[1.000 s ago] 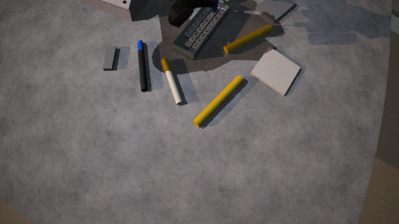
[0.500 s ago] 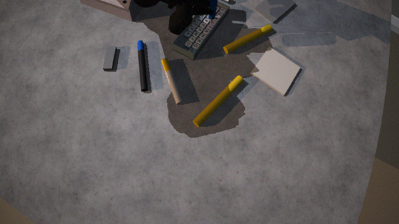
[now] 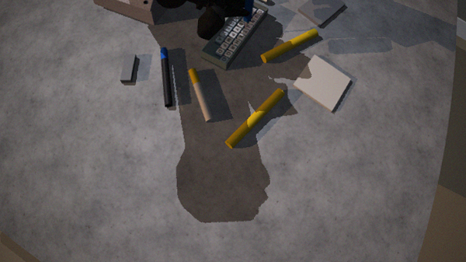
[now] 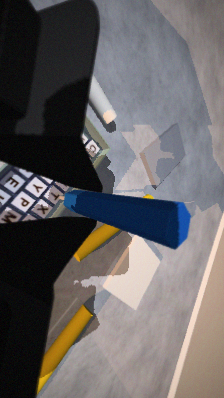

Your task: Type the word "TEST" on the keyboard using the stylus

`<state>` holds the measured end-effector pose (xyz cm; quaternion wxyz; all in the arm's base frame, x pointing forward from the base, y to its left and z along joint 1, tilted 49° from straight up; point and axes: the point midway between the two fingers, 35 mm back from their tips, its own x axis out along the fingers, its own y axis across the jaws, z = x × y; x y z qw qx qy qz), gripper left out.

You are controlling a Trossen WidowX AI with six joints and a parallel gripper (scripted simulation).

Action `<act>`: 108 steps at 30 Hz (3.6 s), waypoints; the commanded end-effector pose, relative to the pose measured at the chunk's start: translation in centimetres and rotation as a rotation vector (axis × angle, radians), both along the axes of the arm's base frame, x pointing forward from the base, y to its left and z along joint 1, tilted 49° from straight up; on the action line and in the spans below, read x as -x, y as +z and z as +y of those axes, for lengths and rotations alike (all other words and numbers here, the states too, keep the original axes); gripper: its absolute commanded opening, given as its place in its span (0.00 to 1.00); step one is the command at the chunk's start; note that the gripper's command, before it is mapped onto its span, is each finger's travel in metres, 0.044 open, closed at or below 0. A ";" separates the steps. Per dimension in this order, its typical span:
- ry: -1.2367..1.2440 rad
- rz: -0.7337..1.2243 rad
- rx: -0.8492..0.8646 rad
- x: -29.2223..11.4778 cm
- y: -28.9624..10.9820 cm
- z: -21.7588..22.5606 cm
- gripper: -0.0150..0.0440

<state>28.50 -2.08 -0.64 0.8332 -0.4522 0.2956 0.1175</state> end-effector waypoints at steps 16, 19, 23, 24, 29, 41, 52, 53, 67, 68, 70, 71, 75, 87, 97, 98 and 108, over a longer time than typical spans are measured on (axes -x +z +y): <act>0.003 0.003 0.000 0.2 -0.1 0.0 0.39; 0.003 0.003 0.000 0.2 -0.2 -0.1 0.39; 0.003 0.004 0.000 0.2 -0.4 -0.3 0.39; 0.003 0.004 0.000 0.2 -0.4 -0.3 0.39; 0.003 0.004 0.000 0.1 -0.6 -0.6 0.39; 0.003 0.004 0.000 0.1 -1.1 -1.1 0.39; 0.003 0.004 0.000 0.1 -1.4 -1.4 0.39; 0.003 0.004 0.000 0.1 -1.4 -1.5 0.39; 0.003 0.005 0.000 0.1 -1.3 -1.3 0.39; 0.003 0.005 0.000 0.1 -1.2 -1.2 0.39; 0.003 0.005 0.000 0.0 -0.9 -0.9 0.39; 0.003 0.005 0.000 0.0 -0.7 -0.7 0.39; 0.003 0.005 0.000 0.1 -0.1 0.0 0.39; 0.009 0.013 0.000 0.5 0.9 1.4 0.40; 0.110 0.147 0.042 0.4 0.8 1.1 0.28; 0.121 0.161 0.044 0.4 0.9 1.1 0.27; 0.236 0.288 0.055 1.3 2.0 0.9 0.25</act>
